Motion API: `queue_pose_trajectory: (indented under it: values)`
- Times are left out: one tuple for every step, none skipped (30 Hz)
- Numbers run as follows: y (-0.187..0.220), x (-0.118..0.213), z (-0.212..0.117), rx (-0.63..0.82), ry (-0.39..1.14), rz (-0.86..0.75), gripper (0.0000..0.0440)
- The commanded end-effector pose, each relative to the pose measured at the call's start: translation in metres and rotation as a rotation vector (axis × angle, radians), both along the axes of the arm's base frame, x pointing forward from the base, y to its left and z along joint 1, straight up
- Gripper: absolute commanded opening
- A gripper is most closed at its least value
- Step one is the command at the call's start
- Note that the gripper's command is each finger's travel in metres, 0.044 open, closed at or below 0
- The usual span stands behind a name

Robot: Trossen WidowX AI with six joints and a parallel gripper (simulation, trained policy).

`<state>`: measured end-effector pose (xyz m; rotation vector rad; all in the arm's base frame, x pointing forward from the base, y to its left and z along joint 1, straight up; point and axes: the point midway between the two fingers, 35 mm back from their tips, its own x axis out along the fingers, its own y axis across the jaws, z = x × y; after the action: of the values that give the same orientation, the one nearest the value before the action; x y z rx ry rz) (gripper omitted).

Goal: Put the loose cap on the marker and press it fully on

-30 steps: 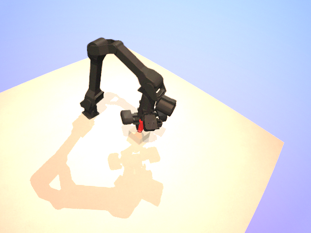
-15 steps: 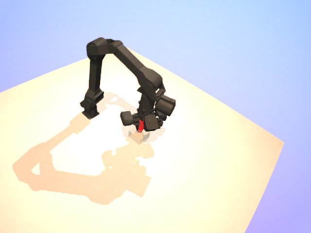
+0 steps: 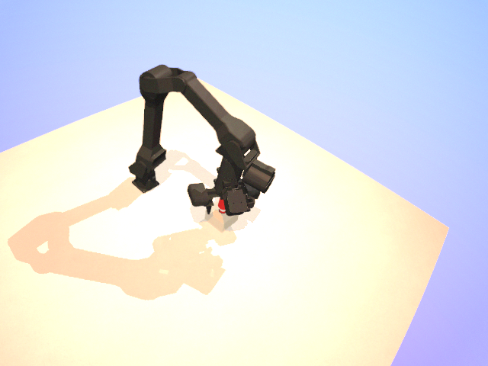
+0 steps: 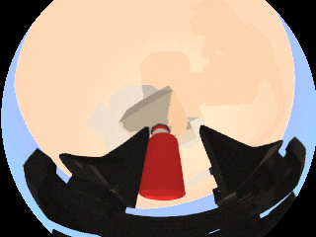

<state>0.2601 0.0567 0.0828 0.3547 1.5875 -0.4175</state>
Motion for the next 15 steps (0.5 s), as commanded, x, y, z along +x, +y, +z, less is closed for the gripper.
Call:
queue_pose_trajectory:
  values:
    - [-0.002, -0.005, -0.001, -0.003, 0.008, 0.005, 0.035]
    - [-0.002, -0.005, 0.0, -0.001, 0.003, 0.007, 0.0376]
    - [-0.002, -0.005, 0.001, 0.001, -0.005, 0.009, 0.0401]
    - [-0.002, -0.005, 0.003, 0.003, -0.013, 0.011, 0.0426]
    - [-0.002, -0.004, 0.004, 0.005, -0.023, 0.012, 0.044]
    - [-0.001, -0.003, 0.006, 0.008, -0.032, 0.012, 0.044]
    - [-0.001, -0.003, 0.008, 0.01, -0.042, 0.011, 0.044]
    - [-0.001, -0.002, 0.01, 0.012, -0.05, 0.011, 0.044]
    - [-0.001, -0.001, 0.013, 0.014, -0.058, 0.01, 0.044]
    - [0.0, -0.001, 0.015, 0.016, -0.065, 0.01, 0.044]
    - [0.0, -0.001, 0.018, 0.017, -0.072, 0.009, 0.044]
    - [0.0, 0.0, 0.022, 0.019, -0.079, 0.009, 0.044]
    - [0.0, 0.001, 0.026, 0.021, -0.085, 0.009, 0.044]
    - [0.001, 0.002, 0.031, 0.023, -0.092, 0.01, 0.044]
    - [0.001, 0.002, 0.035, 0.024, -0.098, 0.011, 0.044]
